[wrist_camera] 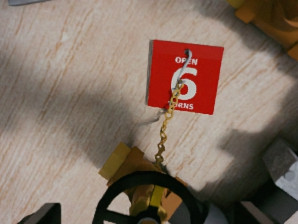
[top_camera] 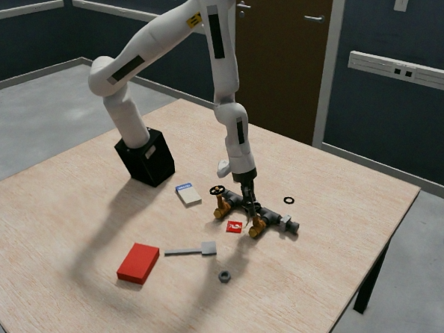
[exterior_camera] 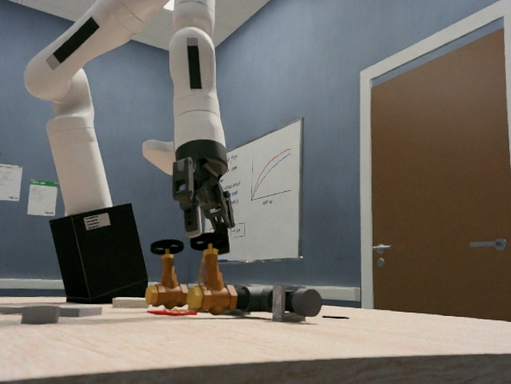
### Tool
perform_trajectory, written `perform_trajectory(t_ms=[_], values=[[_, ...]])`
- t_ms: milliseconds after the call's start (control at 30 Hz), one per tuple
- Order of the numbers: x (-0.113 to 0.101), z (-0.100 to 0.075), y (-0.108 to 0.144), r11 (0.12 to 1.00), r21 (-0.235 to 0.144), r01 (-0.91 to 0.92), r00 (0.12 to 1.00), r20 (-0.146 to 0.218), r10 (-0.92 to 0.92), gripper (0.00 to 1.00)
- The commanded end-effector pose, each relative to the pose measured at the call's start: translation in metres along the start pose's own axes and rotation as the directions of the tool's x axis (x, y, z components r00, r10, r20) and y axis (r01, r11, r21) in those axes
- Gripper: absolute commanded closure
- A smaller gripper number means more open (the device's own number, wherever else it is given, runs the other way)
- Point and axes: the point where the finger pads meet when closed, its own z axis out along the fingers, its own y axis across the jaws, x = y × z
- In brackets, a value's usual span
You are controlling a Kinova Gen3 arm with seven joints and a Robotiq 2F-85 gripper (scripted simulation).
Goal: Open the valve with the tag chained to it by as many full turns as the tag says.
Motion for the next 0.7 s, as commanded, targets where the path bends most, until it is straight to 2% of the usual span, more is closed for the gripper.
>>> perform_trajectory(t_ms=[0,100,200,333,433,500,667], values=[[-0.0012,-0.0004,-0.0004,0.988,0.005,-0.155,0.988,-0.001,0.155,0.00],[-0.0013,-0.0004,-0.0004,0.933,0.005,-0.359,0.933,0.000,0.359,0.00],[-0.0013,-0.0004,-0.0004,0.834,0.005,-0.552,0.834,0.001,0.552,0.00],[-0.0013,-0.0004,-0.0004,0.644,0.005,-0.765,0.644,0.003,0.765,0.00],[-0.0013,-0.0004,-0.0004,0.470,0.004,-0.883,0.470,0.004,0.883,0.00],[-0.0013,-0.0004,-0.0004,0.470,0.004,-0.883,0.470,0.004,0.883,0.00],[-0.0013,-0.0004,-0.0004,0.153,0.003,-0.988,0.153,0.005,0.988,0.00]])
